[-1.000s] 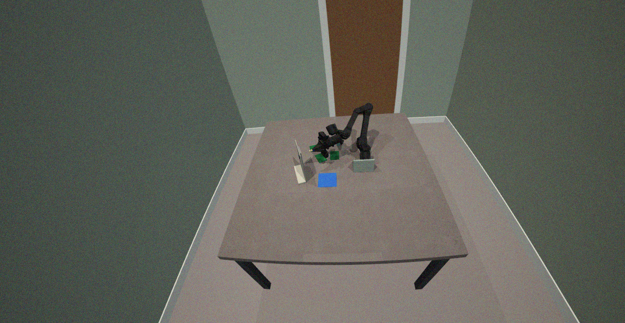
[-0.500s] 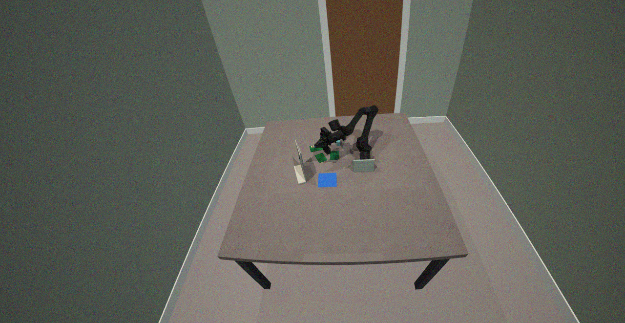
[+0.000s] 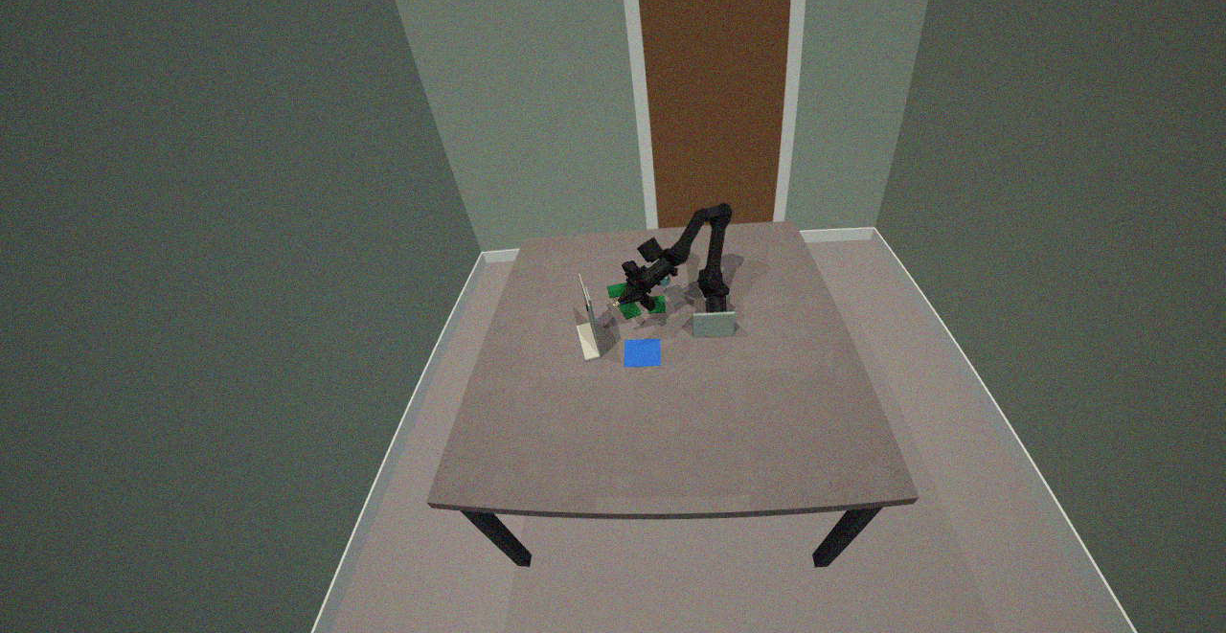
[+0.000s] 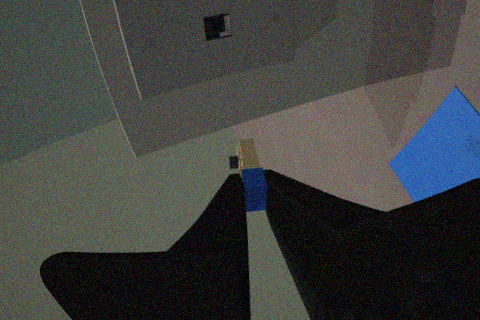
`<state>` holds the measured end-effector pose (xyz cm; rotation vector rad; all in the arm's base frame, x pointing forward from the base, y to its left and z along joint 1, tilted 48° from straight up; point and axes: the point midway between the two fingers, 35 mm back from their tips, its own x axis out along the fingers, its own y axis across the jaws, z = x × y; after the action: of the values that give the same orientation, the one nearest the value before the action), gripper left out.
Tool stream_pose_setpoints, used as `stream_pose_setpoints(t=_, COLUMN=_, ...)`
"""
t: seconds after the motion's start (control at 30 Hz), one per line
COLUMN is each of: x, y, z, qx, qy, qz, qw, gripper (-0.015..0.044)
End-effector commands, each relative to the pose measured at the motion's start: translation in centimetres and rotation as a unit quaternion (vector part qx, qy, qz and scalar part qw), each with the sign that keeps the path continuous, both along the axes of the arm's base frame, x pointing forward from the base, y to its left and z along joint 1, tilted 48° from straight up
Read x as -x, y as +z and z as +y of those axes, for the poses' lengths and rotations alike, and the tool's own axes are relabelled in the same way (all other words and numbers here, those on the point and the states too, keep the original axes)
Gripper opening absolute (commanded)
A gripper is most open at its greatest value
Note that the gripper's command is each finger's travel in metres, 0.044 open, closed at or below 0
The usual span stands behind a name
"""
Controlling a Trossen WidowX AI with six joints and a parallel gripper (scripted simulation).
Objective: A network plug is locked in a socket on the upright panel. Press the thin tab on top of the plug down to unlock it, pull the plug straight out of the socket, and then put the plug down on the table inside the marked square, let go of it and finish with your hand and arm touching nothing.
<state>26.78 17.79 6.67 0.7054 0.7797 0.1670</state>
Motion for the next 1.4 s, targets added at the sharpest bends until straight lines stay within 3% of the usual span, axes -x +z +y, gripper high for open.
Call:
stream_pose_setpoints(t=0.0, x=0.1, y=-1.1, z=0.1, qx=0.011, qy=-0.024, qz=0.026, qw=0.999, gripper=0.0)
stream_pose_setpoints(t=0.67, x=1.9, y=-6.7, z=-0.4, qx=0.106, qy=-0.145, qz=0.116, qw=0.977, gripper=0.0)
stream_pose_setpoints(t=1.37, x=4.0, y=-10.1, z=-1.7, qx=0.223, qy=-0.25, qz=0.1, qw=0.937, gripper=0.0)
